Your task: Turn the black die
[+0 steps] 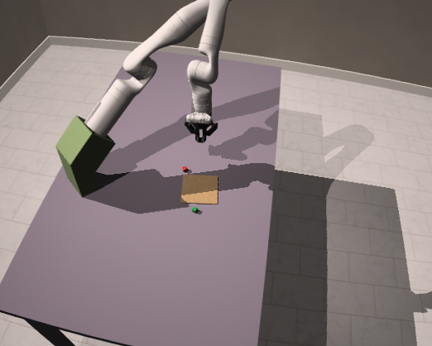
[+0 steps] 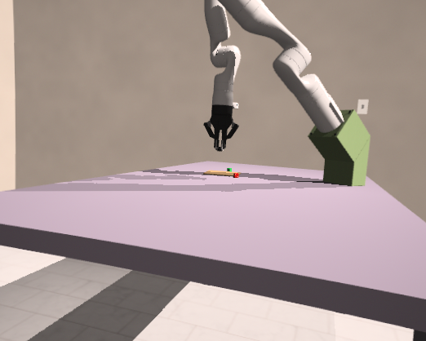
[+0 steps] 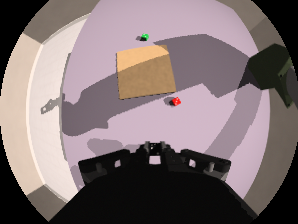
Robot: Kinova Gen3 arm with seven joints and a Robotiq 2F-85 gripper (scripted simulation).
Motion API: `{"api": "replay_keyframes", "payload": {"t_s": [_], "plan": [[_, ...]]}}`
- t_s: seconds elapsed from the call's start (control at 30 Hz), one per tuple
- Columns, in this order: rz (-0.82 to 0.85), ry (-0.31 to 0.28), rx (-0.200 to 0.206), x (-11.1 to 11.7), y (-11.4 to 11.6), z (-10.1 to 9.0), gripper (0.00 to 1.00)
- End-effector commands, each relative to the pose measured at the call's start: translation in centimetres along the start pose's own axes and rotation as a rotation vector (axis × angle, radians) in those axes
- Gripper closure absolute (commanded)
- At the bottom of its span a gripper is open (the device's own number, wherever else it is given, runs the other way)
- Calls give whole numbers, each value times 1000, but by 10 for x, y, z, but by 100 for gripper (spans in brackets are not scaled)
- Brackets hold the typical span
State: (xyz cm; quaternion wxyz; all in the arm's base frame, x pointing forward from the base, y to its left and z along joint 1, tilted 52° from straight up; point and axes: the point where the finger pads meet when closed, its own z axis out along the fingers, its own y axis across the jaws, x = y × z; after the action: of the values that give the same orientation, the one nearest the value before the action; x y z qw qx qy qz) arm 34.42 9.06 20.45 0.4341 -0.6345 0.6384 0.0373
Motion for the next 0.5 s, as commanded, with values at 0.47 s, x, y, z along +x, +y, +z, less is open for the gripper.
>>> {"api": "replay_keyframes", "payload": {"t_s": [0.47], "plan": [[-138, -6, -5, 8, -3, 0, 89]]}}
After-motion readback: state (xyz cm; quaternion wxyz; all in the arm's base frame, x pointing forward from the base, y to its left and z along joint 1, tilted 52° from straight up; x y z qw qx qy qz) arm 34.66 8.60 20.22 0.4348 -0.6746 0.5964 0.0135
